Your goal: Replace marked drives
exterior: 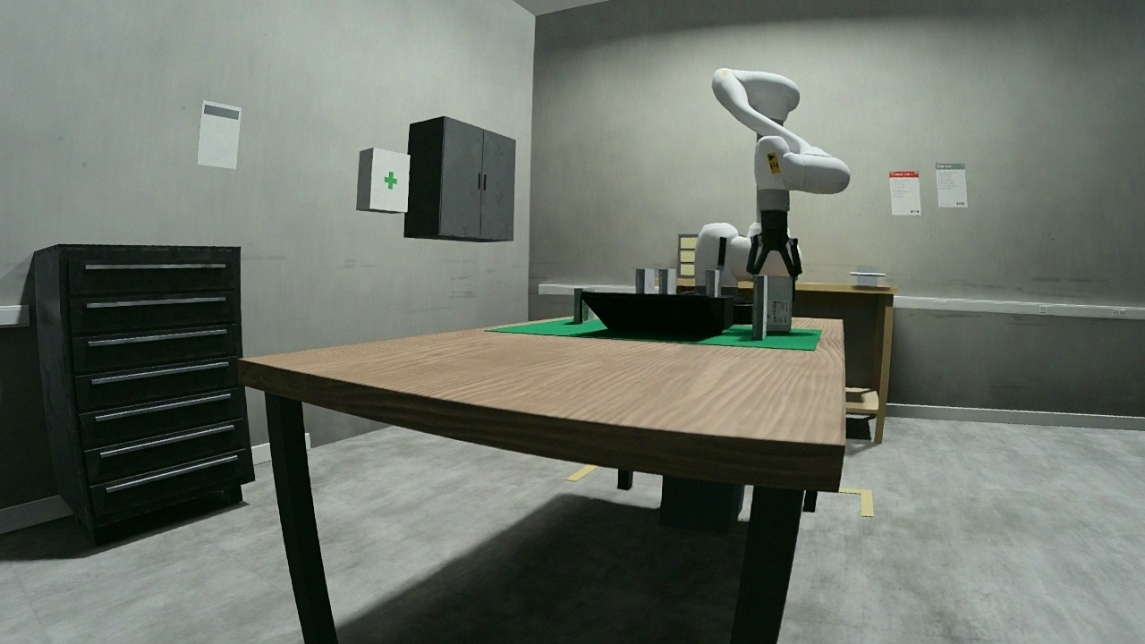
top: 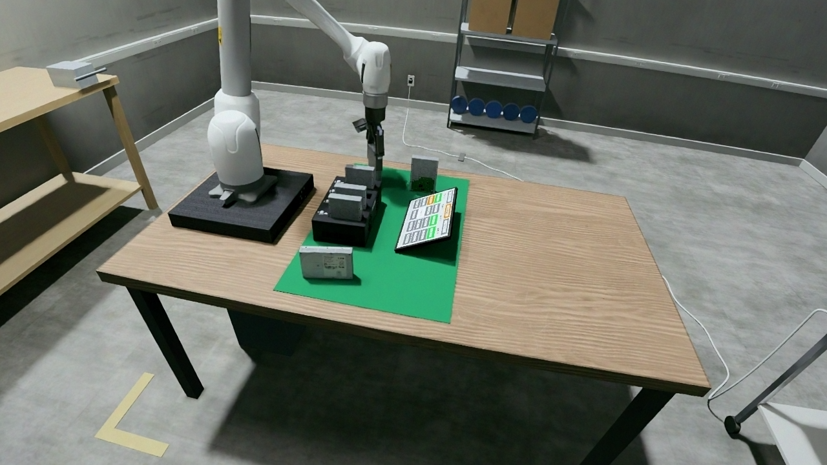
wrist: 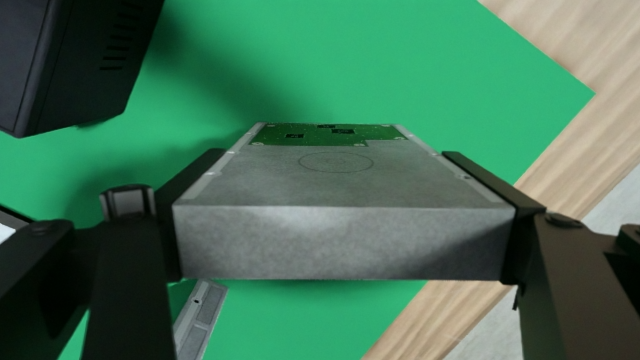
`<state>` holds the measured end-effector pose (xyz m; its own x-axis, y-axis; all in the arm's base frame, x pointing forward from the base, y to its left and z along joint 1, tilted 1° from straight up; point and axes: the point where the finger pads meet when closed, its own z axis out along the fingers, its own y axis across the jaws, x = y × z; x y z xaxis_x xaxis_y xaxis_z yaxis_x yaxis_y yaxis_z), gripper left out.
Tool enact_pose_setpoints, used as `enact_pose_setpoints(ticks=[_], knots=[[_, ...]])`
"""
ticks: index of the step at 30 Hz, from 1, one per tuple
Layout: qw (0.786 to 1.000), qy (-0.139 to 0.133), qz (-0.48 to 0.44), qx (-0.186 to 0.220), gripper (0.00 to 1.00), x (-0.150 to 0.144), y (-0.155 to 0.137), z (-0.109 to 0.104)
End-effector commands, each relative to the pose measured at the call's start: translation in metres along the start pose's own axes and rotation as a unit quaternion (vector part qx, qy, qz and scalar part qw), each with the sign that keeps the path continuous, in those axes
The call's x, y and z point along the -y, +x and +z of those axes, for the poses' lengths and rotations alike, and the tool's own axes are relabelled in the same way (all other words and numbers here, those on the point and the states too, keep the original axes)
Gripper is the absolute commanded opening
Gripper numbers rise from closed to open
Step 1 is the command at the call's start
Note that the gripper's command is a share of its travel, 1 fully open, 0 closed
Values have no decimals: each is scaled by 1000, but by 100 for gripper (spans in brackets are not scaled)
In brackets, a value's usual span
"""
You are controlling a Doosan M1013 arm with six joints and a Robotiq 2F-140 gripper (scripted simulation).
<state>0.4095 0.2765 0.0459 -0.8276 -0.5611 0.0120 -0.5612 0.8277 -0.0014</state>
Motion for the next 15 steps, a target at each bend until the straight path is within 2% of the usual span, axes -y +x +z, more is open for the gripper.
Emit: enact_pose_setpoints(ticks=[1,15], knots=[[1000,0,0,1,71,0,0,-1],[1000,0,0,1,70,0,0,-2]])
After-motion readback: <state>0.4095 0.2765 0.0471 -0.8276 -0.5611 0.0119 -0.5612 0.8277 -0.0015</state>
